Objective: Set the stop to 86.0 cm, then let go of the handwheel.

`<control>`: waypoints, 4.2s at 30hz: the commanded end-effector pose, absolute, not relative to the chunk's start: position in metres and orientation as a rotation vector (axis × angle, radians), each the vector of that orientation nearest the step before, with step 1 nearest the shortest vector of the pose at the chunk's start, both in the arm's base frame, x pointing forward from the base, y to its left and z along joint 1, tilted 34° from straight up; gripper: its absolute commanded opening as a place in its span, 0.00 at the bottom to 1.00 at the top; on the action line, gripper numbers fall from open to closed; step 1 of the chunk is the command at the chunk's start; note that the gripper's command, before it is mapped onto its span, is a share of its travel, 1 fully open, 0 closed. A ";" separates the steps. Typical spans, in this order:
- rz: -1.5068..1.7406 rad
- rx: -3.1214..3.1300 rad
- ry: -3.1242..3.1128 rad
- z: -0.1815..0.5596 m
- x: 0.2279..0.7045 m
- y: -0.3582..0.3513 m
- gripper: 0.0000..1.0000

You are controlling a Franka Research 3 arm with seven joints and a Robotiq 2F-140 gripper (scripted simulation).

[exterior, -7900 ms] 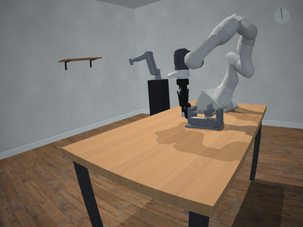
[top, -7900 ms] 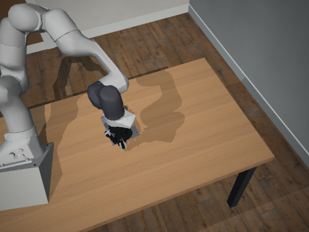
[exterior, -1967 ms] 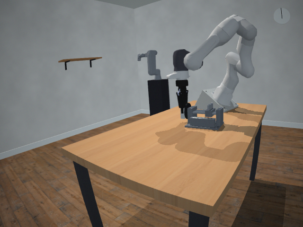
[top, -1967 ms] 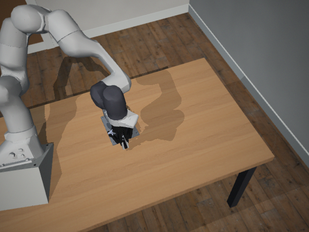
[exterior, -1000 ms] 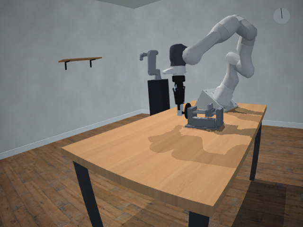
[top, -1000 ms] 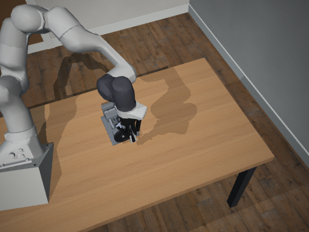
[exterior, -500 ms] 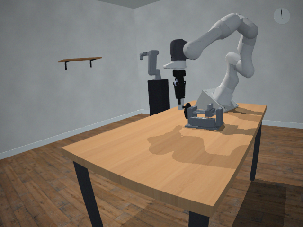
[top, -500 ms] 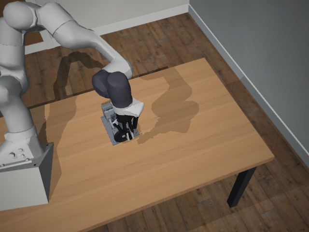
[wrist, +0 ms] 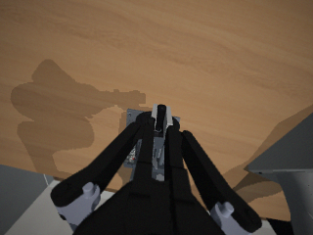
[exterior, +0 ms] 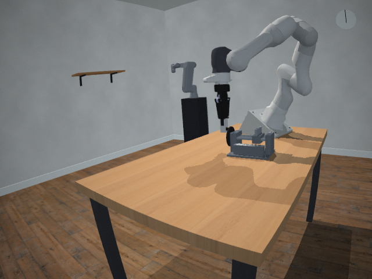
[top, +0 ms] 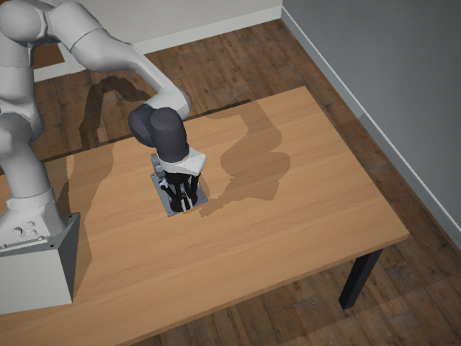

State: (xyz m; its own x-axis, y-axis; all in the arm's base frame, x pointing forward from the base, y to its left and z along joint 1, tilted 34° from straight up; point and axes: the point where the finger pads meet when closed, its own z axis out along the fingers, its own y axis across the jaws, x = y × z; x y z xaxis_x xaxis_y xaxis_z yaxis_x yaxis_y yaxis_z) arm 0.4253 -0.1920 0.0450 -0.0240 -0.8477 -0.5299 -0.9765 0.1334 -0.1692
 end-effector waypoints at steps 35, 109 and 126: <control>0.341 -1.761 1.895 -0.014 0.424 -0.154 0.04; 0.341 -1.761 1.895 0.023 0.399 -0.178 0.04; 0.341 -1.761 1.895 -0.009 0.412 -0.157 0.04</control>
